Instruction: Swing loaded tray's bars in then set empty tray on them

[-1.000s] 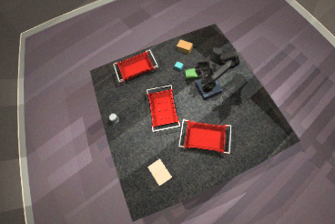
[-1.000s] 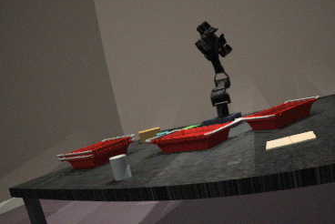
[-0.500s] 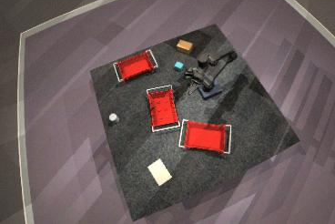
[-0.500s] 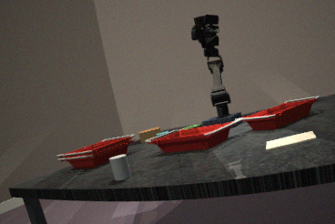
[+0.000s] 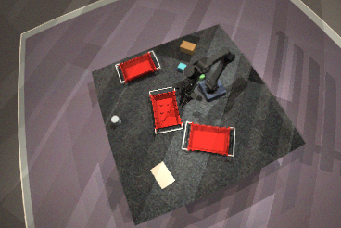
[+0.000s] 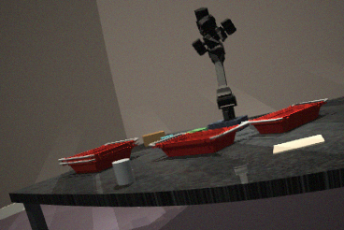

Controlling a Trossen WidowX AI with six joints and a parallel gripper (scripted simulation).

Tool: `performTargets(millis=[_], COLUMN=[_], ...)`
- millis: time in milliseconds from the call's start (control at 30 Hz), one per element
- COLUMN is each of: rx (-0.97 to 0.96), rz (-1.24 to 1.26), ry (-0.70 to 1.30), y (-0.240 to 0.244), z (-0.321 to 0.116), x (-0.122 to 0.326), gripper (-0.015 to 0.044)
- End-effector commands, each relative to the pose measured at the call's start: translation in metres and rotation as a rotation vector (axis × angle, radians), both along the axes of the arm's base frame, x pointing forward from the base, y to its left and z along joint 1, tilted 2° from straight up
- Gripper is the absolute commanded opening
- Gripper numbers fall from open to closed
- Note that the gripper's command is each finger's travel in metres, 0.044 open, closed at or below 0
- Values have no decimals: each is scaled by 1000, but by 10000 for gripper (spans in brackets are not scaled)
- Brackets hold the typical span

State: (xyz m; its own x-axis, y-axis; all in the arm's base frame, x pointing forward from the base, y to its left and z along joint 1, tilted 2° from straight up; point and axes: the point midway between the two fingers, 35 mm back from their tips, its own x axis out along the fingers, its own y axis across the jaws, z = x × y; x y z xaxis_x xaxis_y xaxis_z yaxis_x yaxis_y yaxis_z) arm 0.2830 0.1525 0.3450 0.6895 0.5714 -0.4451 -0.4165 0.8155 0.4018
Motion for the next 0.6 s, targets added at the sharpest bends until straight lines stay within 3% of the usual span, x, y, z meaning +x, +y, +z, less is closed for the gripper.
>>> performTargets(millis=[0,567], rx=[-565,-1210], rz=[330,1134], ry=[-134,-351], y=[12,26], z=[-43,-131], x=[54,117], gripper=[81,81])
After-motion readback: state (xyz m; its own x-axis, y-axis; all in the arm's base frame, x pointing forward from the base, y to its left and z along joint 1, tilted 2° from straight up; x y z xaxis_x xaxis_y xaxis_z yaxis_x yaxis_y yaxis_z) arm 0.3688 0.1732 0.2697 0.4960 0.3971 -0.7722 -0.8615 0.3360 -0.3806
